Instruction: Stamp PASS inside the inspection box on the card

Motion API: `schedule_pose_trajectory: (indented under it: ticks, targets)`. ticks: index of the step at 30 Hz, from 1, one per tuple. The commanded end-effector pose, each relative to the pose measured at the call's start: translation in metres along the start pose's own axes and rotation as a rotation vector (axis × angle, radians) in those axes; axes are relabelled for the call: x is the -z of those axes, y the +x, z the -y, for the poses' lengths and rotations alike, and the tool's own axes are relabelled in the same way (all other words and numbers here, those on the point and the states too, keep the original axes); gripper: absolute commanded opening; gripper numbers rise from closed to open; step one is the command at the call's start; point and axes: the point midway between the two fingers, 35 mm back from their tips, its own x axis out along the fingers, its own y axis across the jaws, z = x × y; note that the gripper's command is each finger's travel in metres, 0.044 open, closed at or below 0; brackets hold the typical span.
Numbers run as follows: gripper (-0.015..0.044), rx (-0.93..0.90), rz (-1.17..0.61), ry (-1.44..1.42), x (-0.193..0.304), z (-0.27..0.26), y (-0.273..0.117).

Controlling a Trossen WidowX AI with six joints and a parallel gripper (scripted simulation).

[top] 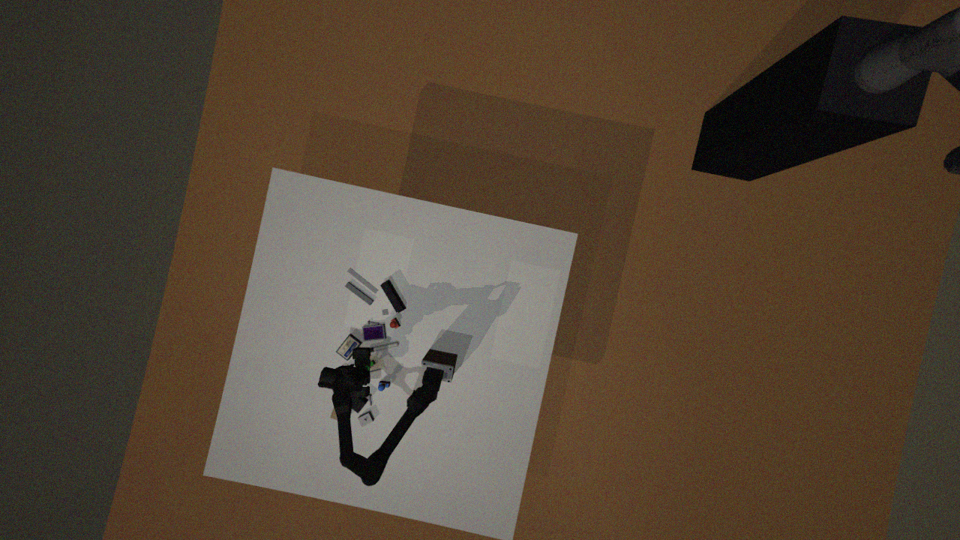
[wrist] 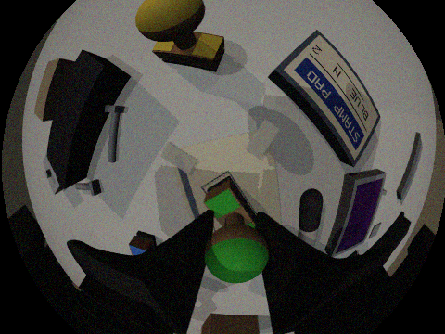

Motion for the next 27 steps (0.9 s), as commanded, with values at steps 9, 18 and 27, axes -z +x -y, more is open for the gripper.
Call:
schedule_pose_trajectory:
  ticks: [9,18,27]
  targets:
    - [0.0,-0.004,-0.007,0.0,0.0011,-0.0005,0.0033]
    - [0.0,-0.004,-0.007,0.0,0.001,-0.0004,-0.0008]
    - [0.0,-0.004,-0.007,0.0,0.0009,-0.0003,-0.0052]
